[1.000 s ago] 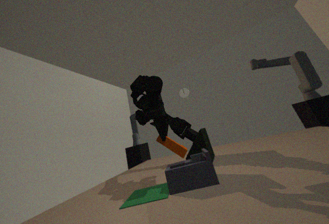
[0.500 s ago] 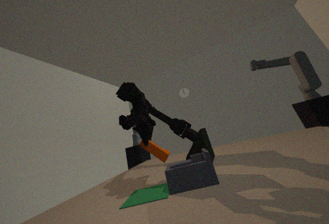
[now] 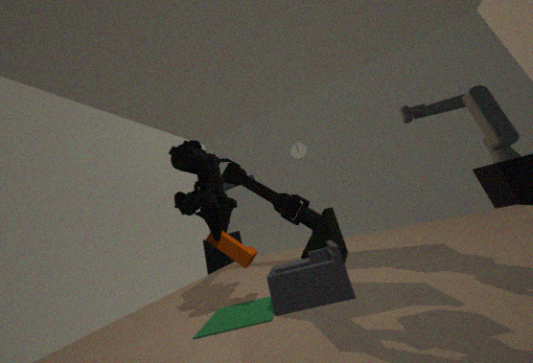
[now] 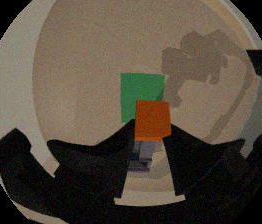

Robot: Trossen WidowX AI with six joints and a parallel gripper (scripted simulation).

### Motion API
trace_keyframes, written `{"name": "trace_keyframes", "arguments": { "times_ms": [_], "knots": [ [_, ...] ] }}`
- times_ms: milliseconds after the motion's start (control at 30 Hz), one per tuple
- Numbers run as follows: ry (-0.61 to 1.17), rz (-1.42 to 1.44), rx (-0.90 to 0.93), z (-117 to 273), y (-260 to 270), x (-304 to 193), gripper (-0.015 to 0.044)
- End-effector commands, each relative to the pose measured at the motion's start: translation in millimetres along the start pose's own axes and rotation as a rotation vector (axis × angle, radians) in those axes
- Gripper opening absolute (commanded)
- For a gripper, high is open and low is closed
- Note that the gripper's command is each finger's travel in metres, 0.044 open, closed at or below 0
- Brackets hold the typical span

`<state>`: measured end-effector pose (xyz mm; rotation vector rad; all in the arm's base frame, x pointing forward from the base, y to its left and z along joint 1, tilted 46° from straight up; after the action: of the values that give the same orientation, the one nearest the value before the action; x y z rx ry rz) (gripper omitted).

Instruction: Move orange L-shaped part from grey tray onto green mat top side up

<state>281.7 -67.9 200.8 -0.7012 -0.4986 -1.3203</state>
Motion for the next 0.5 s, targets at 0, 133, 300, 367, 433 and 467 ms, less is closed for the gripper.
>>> {"name": "trace_keyframes", "arguments": {
  "times_ms": [0,133,300,367,433,467],
  "knots": [
    [-0.004,-0.003,0.003,0,-1,4,0.0],
    [-0.004,-0.003,0.003,-5,-1,4,0.0],
    [-0.004,-0.004,0.003,-13,-1,4,0.0],
    [-0.004,-0.004,0.003,-16,-1,4,0.0],
    [-0.004,-0.004,0.004,-19,-1,4,0.0],
    [-0.004,-0.004,0.004,-20,-1,4,0.0]
  ]
}}
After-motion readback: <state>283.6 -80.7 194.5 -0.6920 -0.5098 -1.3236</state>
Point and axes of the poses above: the point midway between the two fingers, 35 mm back from their tips, its own z axis back along the fingers, its own y axis across the jaws, x = y × z, the point moved 4 cm from there along z, back along the fingers, and after that the axes turned 2 degrees about -z, right-handed, at the moved point
